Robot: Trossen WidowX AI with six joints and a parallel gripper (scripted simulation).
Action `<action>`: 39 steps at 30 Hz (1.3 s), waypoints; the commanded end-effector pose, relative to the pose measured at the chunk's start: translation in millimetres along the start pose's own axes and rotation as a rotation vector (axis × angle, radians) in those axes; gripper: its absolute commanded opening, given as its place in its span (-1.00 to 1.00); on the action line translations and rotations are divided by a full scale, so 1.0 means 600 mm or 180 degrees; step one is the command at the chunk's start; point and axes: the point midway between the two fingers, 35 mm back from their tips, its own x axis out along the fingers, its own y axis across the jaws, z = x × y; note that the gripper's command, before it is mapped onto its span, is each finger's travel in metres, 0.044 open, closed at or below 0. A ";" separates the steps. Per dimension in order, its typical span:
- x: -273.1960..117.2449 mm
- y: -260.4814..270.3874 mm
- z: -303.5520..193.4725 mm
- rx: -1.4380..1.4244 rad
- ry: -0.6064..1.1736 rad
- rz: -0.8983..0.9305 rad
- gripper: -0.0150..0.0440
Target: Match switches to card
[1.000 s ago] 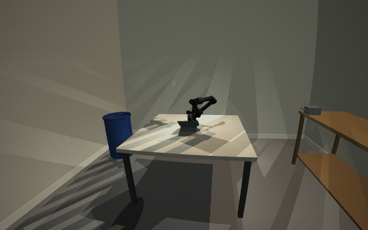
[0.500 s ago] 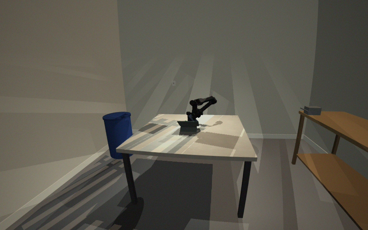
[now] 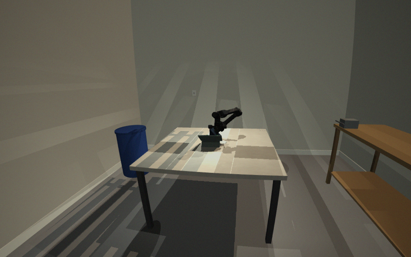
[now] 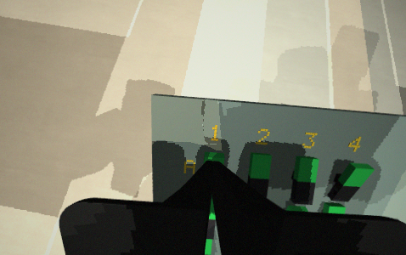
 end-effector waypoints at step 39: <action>0.009 -0.001 0.000 0.0005 0.0002 -0.0017 -0.49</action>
